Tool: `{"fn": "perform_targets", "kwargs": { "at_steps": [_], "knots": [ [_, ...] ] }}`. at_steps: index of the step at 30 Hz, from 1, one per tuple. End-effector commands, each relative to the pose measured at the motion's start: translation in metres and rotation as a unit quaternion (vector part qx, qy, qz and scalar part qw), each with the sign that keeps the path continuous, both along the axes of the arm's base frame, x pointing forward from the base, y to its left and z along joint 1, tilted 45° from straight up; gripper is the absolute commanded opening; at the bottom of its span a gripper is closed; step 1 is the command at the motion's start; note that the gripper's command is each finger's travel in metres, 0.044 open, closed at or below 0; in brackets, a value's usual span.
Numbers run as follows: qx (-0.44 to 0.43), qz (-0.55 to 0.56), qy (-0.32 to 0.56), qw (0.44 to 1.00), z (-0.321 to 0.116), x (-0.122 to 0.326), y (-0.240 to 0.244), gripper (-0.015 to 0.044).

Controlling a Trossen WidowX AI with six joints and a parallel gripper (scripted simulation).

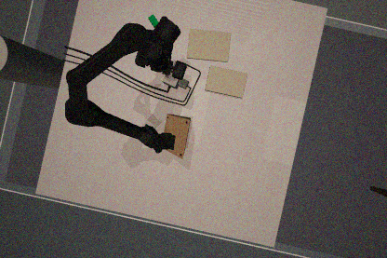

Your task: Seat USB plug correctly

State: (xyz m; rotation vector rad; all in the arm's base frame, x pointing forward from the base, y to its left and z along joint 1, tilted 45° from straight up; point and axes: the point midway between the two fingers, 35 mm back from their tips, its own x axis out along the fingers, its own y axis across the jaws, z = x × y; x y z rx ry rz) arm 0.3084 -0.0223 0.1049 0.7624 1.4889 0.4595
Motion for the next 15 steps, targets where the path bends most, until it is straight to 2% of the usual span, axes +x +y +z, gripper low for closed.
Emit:
{"fn": "perform_targets", "kwargs": {
  "at_steps": [1,15],
  "knots": [
    [0.002,-0.033,0.032,0.999,-0.0002,0.0002,0.0000,0.0000],
    [0.014,-0.162,0.158,0.974,-0.0002,0.0002,0.0000,0.0000]
  ]
}}
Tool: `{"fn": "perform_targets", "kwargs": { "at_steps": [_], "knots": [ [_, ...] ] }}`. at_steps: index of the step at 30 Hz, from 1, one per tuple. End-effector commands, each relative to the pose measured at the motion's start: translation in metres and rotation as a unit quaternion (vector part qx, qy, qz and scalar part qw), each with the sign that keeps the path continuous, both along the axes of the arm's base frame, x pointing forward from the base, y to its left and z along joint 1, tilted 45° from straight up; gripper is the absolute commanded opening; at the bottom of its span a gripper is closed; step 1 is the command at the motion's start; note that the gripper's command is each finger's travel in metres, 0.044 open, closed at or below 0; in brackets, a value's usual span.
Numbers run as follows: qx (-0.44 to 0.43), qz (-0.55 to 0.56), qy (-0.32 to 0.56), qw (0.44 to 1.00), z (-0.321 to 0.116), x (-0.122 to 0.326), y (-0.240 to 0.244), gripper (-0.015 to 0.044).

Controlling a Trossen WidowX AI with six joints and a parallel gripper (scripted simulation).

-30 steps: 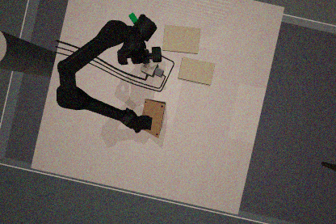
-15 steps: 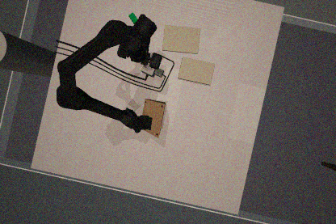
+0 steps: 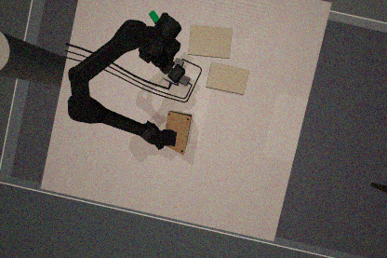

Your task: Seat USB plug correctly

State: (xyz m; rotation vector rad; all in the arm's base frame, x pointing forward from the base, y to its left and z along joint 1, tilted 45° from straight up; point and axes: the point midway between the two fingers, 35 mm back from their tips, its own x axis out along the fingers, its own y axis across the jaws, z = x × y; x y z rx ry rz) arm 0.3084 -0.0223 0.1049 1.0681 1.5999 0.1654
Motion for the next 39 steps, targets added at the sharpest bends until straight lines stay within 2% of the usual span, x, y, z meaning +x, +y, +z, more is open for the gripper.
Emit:
{"fn": "perform_targets", "kwargs": {
  "at_steps": [1,20,39],
  "knots": [
    [0.002,-0.033,0.032,0.999,-0.0002,0.0002,0.0000,0.0000],
    [0.018,-0.207,0.203,0.957,-0.0002,0.0002,0.0000,0.0000],
    [0.032,-0.368,0.361,0.856,-0.0003,0.0002,0.0000,0.0000]
  ]
}}
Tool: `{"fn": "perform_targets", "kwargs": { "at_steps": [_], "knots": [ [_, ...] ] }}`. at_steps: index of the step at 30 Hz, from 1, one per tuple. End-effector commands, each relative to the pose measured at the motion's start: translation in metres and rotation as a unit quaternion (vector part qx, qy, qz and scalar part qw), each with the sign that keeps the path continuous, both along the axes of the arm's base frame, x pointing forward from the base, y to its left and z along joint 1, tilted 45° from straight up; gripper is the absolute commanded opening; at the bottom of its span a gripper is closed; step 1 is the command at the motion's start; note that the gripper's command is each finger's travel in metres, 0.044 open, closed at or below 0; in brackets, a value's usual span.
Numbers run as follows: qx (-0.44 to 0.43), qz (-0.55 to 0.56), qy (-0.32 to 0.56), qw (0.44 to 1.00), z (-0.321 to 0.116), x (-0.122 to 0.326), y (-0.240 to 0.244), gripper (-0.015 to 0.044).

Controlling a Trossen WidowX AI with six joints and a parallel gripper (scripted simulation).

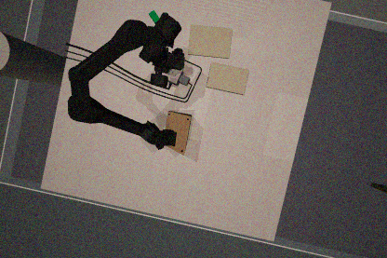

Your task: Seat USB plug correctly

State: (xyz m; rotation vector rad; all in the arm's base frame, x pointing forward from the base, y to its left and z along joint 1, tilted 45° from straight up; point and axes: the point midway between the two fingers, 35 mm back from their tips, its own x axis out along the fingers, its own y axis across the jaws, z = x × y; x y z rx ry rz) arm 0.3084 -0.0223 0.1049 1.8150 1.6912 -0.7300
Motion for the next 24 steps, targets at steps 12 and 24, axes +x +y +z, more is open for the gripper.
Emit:
{"fn": "perform_targets", "kwargs": {
  "at_steps": [12,24],
  "knots": [
    [0.007,-0.084,0.082,0.993,-0.0003,0.0002,0.0000,0.0000],
    [0.007,-0.083,0.081,0.993,-0.0004,0.0003,0.0003,0.0000]
  ]
}}
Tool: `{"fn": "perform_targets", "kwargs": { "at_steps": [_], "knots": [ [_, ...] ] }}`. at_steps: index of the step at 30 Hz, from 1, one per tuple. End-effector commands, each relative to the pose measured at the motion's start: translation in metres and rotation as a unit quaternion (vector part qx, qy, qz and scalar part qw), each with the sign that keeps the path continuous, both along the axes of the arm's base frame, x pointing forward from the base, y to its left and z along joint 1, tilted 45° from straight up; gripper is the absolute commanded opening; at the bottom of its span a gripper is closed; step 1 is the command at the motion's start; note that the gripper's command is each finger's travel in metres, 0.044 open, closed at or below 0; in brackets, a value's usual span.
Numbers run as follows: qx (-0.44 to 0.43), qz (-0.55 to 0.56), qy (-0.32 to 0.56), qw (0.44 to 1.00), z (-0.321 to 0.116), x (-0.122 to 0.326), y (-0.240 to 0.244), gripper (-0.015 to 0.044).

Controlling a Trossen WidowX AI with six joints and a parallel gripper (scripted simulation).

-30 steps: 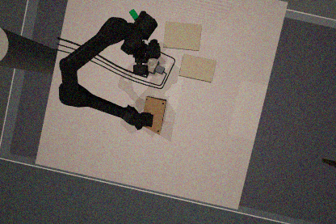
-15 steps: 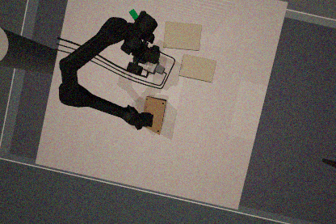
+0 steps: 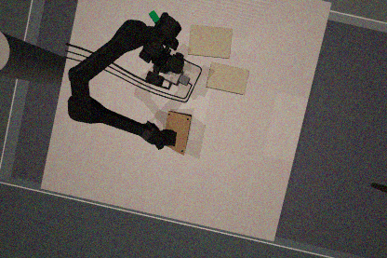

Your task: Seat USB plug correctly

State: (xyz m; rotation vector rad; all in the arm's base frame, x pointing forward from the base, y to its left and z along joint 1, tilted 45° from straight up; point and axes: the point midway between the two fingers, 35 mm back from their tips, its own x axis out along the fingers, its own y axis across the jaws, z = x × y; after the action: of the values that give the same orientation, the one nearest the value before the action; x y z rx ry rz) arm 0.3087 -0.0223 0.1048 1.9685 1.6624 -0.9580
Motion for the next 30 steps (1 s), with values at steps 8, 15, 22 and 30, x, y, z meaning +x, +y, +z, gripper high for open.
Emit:
{"fn": "perform_targets", "kwargs": {
  "at_steps": [8,15,22,30],
  "knots": [
    [0.000,-0.002,0.002,1.000,-0.0009,-0.0001,0.0011,0.0000],
    [0.000,-0.003,0.003,1.000,-0.0014,-0.0001,0.0017,0.0000],
    [0.000,-0.004,0.004,1.000,-0.0020,-0.0002,0.0024,0.0000],
    [0.001,-0.005,0.005,1.000,-0.0026,-0.0002,0.0031,0.0000]
  ]
}}
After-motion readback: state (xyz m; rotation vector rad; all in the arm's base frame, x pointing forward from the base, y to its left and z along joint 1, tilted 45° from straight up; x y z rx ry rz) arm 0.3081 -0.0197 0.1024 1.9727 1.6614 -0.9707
